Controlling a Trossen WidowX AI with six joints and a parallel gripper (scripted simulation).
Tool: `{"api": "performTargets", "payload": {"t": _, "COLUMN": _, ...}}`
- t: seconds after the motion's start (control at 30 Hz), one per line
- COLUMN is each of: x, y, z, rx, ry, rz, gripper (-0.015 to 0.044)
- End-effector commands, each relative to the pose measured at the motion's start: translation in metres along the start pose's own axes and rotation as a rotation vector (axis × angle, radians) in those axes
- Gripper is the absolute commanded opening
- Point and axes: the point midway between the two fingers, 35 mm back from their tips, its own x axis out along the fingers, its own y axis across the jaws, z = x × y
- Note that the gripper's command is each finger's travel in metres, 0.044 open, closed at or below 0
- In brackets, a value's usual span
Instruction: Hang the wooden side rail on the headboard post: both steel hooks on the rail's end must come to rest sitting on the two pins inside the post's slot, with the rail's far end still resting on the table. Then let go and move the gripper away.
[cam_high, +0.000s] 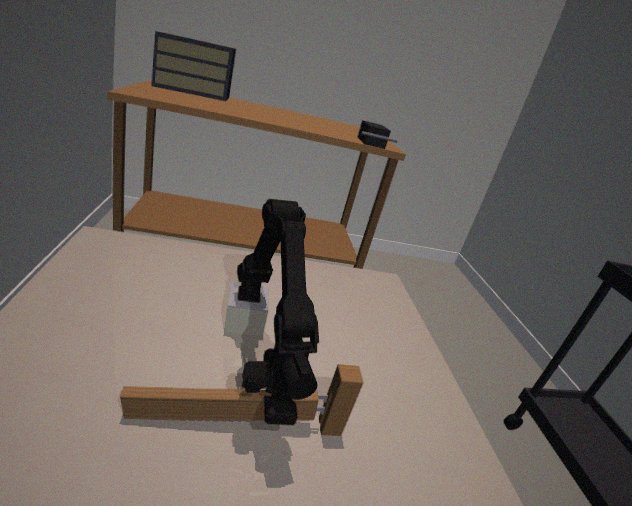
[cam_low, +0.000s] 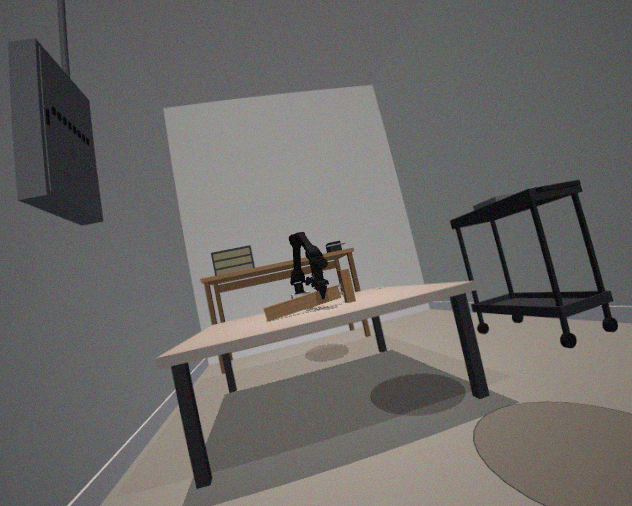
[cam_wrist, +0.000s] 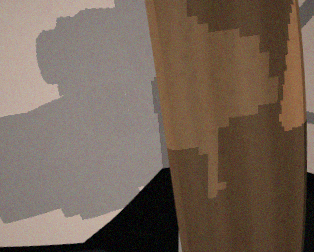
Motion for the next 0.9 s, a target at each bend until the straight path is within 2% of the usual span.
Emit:
{"api": "performTargets", "payload": {"t": 0.0, "x": -0.0028, "y": 0.0018, "z": -0.0014, "rx": 0.004, "ry": 0.004, "rz": 0.005, "gripper": 0.0000}}
{"api": "performTargets", "payload": {"t": 0.87, "x": -0.0017, "y": 0.0022, "z": -0.0043, "rx": 0.004, "ry": 0.004, "rz": 0.005, "gripper": 0.0000}}
